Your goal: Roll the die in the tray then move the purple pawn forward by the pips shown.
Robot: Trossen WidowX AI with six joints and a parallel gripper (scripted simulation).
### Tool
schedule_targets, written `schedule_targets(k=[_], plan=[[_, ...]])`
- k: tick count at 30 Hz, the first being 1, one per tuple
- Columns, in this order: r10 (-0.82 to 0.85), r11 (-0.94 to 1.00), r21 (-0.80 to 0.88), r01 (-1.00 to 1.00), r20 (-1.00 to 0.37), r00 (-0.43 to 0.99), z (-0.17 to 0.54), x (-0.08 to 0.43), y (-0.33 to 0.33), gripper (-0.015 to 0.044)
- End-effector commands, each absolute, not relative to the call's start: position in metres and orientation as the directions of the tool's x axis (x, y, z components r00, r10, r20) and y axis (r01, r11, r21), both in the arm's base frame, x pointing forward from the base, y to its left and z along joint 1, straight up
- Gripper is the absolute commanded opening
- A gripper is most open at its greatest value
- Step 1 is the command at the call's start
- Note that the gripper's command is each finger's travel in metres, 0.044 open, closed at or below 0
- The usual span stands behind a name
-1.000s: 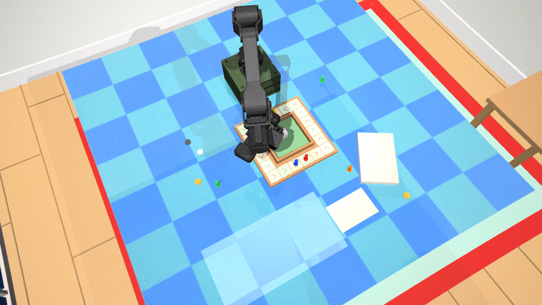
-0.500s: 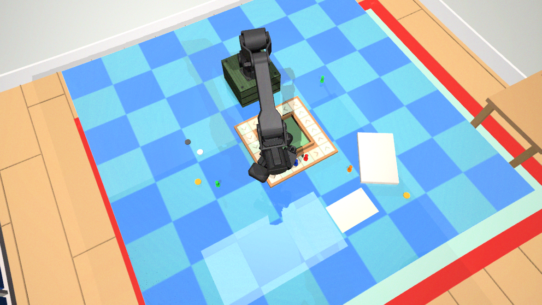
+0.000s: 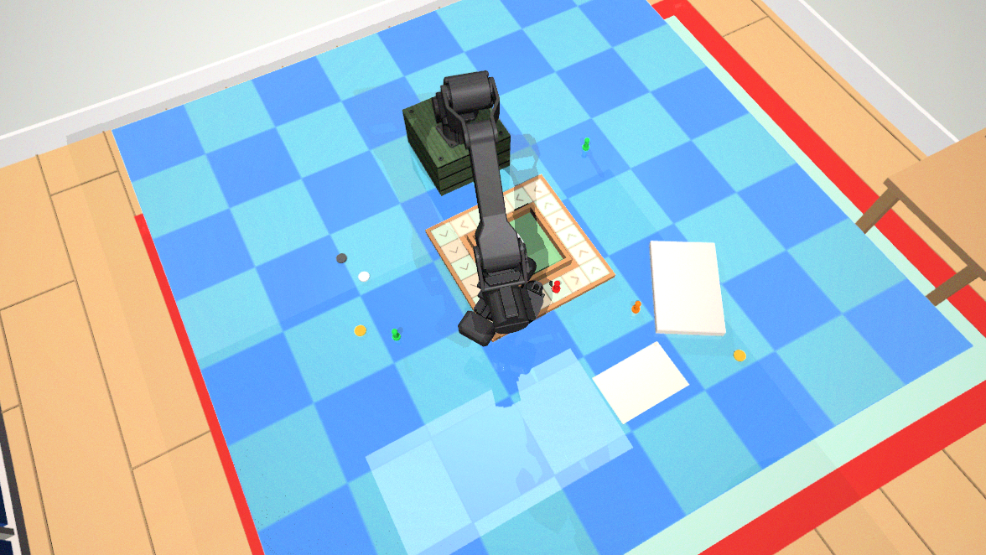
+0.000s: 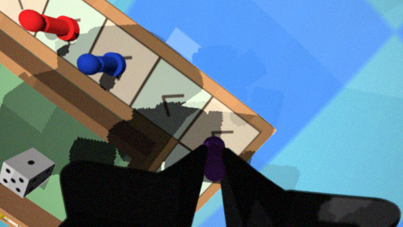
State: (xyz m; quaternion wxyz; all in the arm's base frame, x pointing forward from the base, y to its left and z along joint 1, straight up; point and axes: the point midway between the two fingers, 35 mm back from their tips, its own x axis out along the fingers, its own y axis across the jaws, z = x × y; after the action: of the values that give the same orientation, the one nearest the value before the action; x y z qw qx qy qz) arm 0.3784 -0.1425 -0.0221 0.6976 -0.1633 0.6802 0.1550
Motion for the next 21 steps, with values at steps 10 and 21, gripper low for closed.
schedule_targets(k=[10,21], plan=[[-0.012,0.901,-0.028,-0.434,-0.999,0.041,-0.034,0.382,-0.144,0.0],[-0.011,0.899,-0.027,-0.438,-0.999,0.039,-0.034,0.381,-0.144,0.0236]])
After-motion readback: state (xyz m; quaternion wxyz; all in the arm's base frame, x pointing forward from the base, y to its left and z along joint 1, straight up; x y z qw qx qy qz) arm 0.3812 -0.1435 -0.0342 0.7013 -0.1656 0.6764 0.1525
